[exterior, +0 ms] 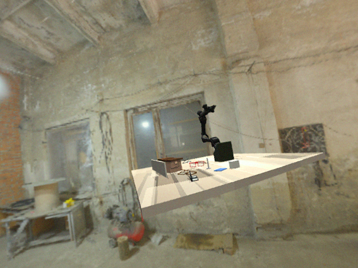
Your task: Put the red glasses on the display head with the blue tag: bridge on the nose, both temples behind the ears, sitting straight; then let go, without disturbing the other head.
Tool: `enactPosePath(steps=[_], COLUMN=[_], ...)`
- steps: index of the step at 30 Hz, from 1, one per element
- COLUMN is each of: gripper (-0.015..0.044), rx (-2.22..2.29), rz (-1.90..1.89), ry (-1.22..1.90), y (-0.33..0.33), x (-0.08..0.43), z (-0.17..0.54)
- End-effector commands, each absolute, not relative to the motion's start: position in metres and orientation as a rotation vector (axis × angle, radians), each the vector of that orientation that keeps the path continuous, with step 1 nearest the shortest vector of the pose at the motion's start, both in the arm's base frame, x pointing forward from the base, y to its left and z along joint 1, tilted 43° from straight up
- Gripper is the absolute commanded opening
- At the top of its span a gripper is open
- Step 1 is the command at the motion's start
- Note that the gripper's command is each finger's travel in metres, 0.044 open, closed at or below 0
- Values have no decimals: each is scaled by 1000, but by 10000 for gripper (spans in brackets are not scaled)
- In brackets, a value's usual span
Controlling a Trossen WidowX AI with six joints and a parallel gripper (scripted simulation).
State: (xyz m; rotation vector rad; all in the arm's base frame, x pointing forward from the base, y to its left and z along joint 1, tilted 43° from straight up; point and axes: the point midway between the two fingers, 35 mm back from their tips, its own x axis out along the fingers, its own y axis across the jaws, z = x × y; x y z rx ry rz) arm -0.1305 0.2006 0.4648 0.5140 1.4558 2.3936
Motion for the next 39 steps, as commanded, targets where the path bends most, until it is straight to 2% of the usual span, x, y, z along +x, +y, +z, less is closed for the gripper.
enactPosePath(steps=[1, 11, 20, 29, 39], gripper=[200, 200, 200, 200, 200], rx=[631, 763, 792, 708, 478], rz=[2099, 1533, 991, 463, -102], ry=[1510, 1489, 1475, 1410, 1317], y=[265, 355, 384, 360, 272], x=[-100, -8, 84, 169, 237], z=[433, 351, 254, 147, 40])
